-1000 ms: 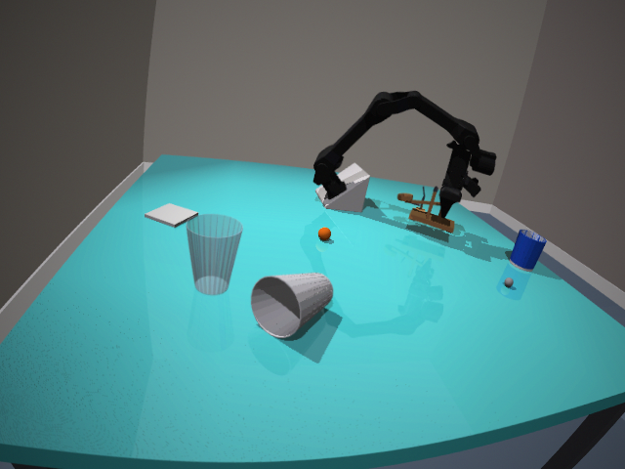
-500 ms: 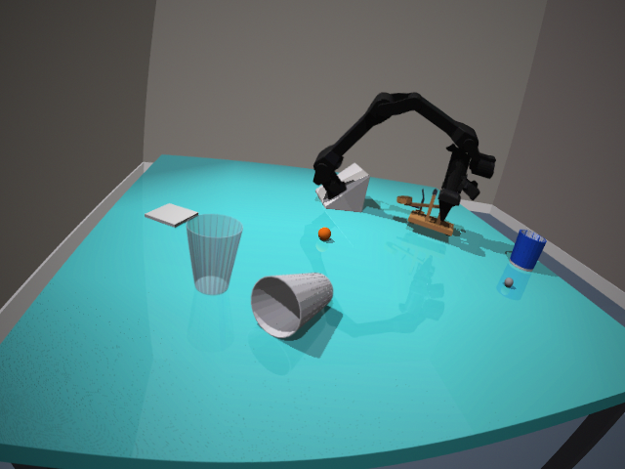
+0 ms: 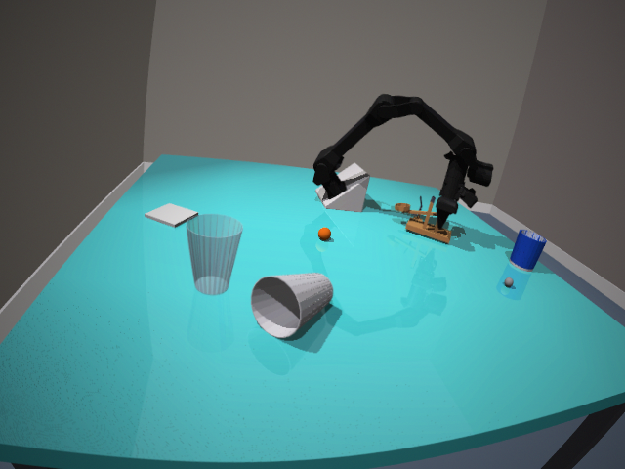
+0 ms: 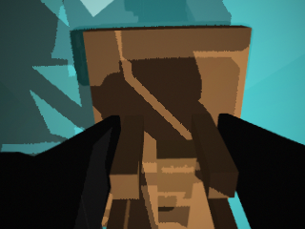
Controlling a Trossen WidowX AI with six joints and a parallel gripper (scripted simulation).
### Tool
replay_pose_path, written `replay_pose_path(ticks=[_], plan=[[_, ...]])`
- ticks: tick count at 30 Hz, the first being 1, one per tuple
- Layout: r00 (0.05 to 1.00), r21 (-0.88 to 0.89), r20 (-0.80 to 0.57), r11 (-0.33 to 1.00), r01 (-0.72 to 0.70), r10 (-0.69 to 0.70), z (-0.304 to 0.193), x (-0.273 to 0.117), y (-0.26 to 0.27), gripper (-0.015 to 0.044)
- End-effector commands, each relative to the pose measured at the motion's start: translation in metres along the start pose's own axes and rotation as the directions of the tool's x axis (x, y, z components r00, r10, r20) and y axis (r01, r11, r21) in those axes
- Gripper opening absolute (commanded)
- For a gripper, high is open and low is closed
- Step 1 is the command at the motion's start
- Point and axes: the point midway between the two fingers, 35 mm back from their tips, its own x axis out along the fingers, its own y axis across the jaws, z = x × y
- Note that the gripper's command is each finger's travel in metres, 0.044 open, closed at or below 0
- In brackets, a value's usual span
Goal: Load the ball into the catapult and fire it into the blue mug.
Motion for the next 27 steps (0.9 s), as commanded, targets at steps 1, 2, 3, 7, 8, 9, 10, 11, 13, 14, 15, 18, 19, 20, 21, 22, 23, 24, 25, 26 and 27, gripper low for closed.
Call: replay_pose_path(ticks=[1, 2, 3, 7, 8, 9, 10, 11, 13, 14, 15, 18, 19, 20, 21, 22, 23, 24, 25, 26, 27], plan=[[1.000, -0.005, 0.006, 1.000, 0.003, -0.003, 0.000, 0.005, 0.000, 0.0000], [1.000, -0.005, 0.006, 1.000, 0.003, -0.003, 0.000, 0.007, 0.000, 0.0000], [1.000, -0.005, 0.005, 1.000, 0.003, -0.003, 0.000, 0.009, 0.000, 0.0000], [1.000, 0.001, 0.003, 1.000, 0.000, 0.000, 0.000, 0.004, 0.000, 0.0000], [1.000, 0.001, 0.003, 1.000, 0.000, 0.000, 0.000, 0.004, 0.000, 0.0000], [1.000, 0.001, 0.003, 1.000, 0.000, 0.000, 0.000, 0.004, 0.000, 0.0000], [1.000, 0.001, 0.003, 1.000, 0.000, 0.000, 0.000, 0.004, 0.000, 0.0026], [1.000, 0.001, 0.003, 1.000, 0.000, 0.000, 0.000, 0.004, 0.000, 0.0053], [1.000, 0.001, 0.003, 1.000, 0.000, 0.000, 0.000, 0.004, 0.000, 0.0105], [1.000, 0.001, 0.003, 1.000, 0.000, 0.000, 0.000, 0.004, 0.000, 0.0131], [1.000, 0.001, 0.003, 1.000, 0.000, 0.000, 0.000, 0.004, 0.000, 0.0158], [1.000, 0.001, 0.003, 1.000, 0.000, 0.000, 0.000, 0.004, 0.000, 0.0236], [1.000, 0.001, 0.003, 1.000, 0.000, 0.000, 0.000, 0.004, 0.000, 0.0262], [1.000, 0.001, 0.003, 1.000, 0.000, 0.000, 0.000, 0.004, 0.000, 0.0289], [1.000, 0.001, 0.003, 1.000, 0.000, 0.000, 0.000, 0.004, 0.000, 0.0315], [1.000, 0.001, 0.003, 1.000, 0.000, 0.000, 0.000, 0.004, 0.000, 0.0341], [1.000, 0.001, 0.003, 1.000, 0.000, 0.000, 0.000, 0.004, 0.000, 0.0367], [1.000, 0.001, 0.003, 1.000, 0.000, 0.000, 0.001, 0.002, 0.000, 0.0394], [1.000, 0.001, 0.004, 1.000, 0.000, 0.000, 0.002, -0.004, 0.000, 0.0420], [1.000, 0.000, 0.004, 1.000, -0.001, 0.001, 0.003, -0.014, 0.000, 0.0440], [1.000, 0.000, 0.004, 1.000, -0.001, 0.001, 0.004, -0.026, 0.000, 0.0440]])
